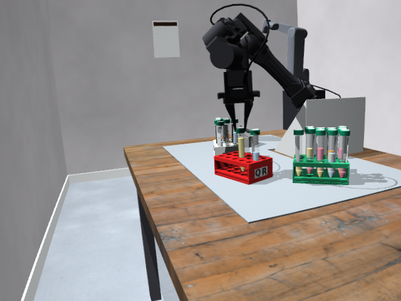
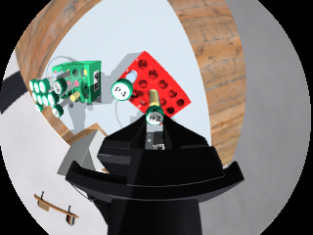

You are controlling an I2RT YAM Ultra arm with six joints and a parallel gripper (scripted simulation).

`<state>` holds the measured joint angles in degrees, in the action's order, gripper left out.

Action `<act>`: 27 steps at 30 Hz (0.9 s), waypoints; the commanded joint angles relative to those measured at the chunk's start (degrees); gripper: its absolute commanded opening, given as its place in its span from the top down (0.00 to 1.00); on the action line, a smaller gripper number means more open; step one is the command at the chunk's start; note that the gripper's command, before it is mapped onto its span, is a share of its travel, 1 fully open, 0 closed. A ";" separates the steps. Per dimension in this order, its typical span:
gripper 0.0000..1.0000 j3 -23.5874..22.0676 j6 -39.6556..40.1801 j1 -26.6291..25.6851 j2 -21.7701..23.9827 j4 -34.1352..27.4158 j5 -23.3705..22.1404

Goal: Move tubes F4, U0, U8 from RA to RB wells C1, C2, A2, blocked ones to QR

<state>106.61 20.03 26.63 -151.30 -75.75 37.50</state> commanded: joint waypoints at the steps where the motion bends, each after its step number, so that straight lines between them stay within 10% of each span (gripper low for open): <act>1: 1.00 0.27 0.41 0.79 1.93 1.44 0.37; 27: 1.00 4.83 -2.12 2.80 -0.59 -3.97 -1.06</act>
<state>109.06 18.90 26.85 -151.39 -78.26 36.77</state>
